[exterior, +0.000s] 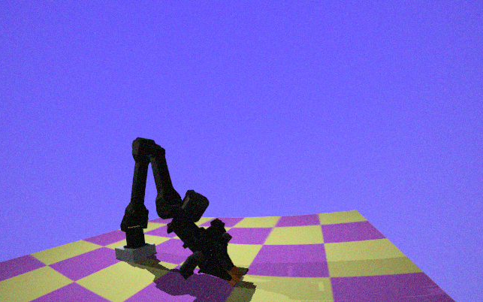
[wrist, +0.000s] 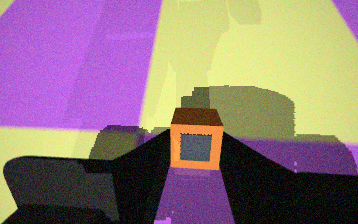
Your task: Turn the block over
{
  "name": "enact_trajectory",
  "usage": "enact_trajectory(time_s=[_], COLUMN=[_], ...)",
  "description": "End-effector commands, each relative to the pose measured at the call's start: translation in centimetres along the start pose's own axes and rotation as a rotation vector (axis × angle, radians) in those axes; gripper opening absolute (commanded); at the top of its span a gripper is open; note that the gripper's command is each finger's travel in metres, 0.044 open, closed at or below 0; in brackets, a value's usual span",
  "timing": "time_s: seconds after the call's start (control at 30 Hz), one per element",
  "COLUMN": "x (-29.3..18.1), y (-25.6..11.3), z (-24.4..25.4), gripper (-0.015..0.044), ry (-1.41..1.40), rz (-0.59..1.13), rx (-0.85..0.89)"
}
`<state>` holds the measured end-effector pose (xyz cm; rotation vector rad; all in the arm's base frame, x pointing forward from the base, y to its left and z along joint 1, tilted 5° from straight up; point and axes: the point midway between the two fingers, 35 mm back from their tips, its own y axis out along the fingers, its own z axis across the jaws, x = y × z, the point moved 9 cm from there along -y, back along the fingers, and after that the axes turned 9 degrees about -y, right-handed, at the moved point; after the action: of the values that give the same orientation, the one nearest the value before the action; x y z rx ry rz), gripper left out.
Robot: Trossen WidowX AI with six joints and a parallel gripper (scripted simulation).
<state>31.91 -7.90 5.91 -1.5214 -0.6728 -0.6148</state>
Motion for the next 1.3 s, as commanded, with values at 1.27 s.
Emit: enact_trajectory(time_s=[1.27], x=[-3.5], y=[-0.7], z=[0.9], gripper=[0.021], ry=[0.005], rz=[-0.232], rx=[-0.027])
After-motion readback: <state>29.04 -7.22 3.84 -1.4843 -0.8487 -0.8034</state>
